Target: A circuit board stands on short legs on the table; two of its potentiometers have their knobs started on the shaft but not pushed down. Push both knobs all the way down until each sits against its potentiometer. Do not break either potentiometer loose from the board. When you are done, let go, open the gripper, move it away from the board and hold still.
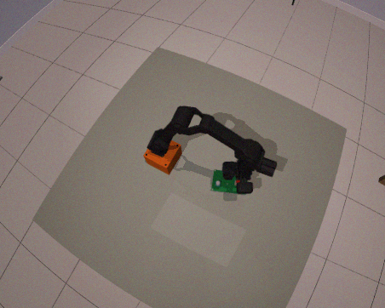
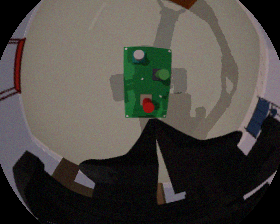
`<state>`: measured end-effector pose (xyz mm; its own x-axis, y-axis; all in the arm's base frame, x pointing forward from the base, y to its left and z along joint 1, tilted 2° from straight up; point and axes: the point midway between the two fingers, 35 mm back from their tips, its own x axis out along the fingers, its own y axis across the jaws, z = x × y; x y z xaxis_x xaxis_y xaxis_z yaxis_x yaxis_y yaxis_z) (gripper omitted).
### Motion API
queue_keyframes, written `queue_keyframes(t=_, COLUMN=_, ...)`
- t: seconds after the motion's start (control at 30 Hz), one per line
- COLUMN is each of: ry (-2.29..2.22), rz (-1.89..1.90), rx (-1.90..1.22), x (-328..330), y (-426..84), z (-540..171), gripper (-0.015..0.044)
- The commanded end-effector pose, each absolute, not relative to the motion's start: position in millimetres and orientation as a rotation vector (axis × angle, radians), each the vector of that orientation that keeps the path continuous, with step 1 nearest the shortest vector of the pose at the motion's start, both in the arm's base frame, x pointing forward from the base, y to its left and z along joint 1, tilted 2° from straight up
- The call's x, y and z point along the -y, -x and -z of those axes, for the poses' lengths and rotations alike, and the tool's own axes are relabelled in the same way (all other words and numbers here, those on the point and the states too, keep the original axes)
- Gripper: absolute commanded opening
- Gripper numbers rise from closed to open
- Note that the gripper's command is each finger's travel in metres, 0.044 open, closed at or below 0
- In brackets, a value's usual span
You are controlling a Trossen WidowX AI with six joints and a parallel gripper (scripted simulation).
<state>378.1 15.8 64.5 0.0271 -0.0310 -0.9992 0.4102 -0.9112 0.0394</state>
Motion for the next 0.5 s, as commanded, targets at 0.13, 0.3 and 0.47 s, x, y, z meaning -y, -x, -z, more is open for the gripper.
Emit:
queue_keyframes(t=0.13, ry=-1.82, rz=1.79, rx=-0.623, x=-16.3, y=-378.2, z=-63.2, gripper=0.0)
queue_keyframes(t=0.3, ry=-1.703, rz=1.68, rx=-0.754, x=-16.3, y=-378.2, z=-62.6, gripper=0.0)
queue_keyframes(t=0.47, ry=-1.583, rz=1.566, rx=-0.873, x=-16.3, y=-378.2, z=-62.1, gripper=0.0)
